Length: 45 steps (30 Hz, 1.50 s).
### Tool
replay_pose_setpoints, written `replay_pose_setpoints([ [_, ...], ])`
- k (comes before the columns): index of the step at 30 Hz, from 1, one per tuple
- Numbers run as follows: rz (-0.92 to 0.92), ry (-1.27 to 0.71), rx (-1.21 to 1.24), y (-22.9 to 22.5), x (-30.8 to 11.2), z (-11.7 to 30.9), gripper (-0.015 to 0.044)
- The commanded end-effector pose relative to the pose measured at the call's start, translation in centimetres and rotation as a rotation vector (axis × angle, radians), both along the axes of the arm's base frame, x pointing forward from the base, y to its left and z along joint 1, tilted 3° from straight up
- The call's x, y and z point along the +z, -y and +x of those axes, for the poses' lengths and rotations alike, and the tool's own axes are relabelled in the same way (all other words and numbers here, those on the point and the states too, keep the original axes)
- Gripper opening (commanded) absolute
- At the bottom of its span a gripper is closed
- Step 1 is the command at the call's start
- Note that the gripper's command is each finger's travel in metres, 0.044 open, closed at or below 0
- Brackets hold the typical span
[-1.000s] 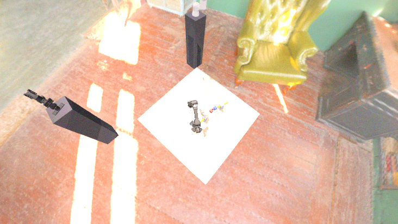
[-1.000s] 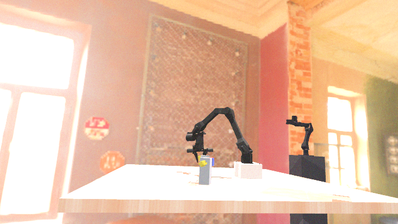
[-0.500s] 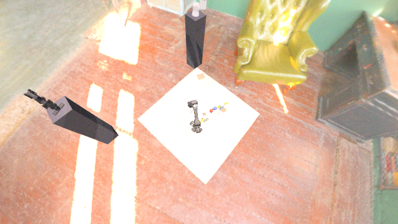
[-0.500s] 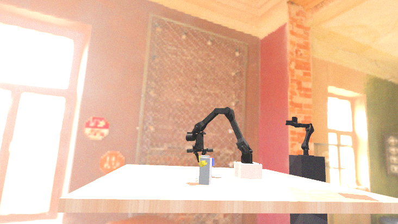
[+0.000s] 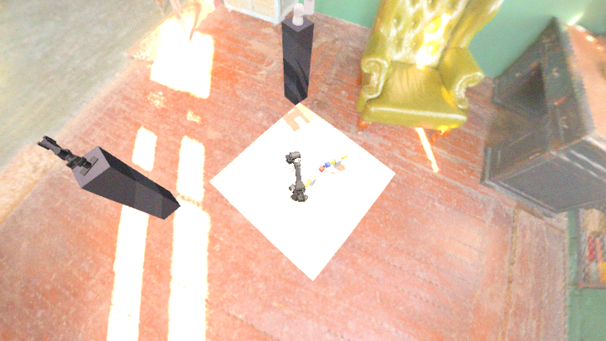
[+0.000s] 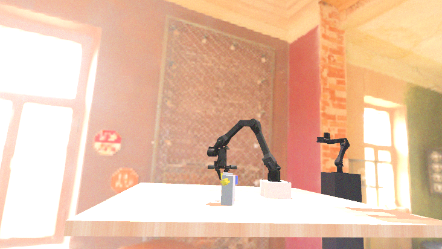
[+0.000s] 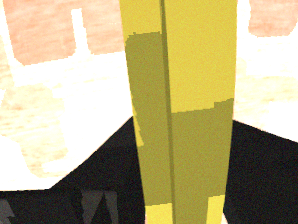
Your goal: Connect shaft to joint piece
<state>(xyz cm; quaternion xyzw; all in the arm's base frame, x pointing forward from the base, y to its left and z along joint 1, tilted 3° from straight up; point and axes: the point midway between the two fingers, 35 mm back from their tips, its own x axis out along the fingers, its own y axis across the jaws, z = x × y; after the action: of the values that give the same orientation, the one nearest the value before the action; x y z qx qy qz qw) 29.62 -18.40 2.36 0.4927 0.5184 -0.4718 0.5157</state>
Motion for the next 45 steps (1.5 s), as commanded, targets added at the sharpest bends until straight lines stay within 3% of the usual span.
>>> replay_pose_setpoints([
  [1, -0.002, 0.026, -0.002, 0.1, -0.1, 0.1, 0.0067],
  [25, 0.001, 0.031, -0.001, 0.1, -0.1, 0.0, 0.0067],
  [33, 0.002, 0.025, -0.001, 0.0, 0.0, 0.0, 0.0],
  [45, 0.001, 0.037, -0.002, -1.1, -0.1, -0.1, 0.0],
])
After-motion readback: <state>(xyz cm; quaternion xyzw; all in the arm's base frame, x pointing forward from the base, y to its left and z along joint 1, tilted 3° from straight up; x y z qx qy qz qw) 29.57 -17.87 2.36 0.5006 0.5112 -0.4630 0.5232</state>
